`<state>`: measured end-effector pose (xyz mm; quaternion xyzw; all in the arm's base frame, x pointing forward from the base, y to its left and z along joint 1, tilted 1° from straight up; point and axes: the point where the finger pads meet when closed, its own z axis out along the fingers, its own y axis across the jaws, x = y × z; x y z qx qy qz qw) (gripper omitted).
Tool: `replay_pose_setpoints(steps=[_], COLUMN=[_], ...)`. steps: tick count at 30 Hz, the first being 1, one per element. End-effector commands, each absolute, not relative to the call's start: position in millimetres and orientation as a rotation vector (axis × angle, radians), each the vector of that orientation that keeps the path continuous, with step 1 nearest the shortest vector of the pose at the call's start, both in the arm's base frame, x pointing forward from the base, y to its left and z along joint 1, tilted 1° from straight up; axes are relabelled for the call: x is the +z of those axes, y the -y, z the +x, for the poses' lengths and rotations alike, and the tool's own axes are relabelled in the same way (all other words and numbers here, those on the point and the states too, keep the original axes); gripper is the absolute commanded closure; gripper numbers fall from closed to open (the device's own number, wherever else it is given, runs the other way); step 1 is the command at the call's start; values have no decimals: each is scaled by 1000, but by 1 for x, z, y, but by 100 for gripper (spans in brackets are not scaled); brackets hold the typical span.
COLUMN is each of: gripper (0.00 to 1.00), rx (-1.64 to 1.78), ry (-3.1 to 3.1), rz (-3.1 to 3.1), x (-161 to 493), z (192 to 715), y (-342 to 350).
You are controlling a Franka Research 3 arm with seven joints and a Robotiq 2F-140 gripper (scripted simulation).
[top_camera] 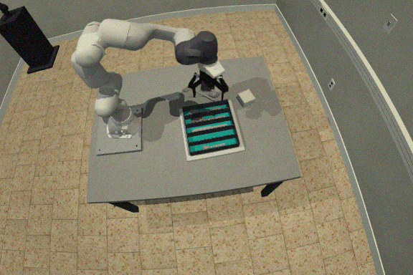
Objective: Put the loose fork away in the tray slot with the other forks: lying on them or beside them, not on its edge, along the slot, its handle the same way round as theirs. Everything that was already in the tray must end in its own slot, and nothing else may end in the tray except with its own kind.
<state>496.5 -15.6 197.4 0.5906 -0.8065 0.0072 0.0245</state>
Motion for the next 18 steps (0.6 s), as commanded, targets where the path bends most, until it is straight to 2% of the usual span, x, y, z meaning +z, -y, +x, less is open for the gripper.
replay_pose_setpoints(steps=[1,18], gripper=[0,0], rx=[18,12], ry=[2339,2000], rz=[2034,2368], x=[197,186], z=[504,524], y=[10,-23])
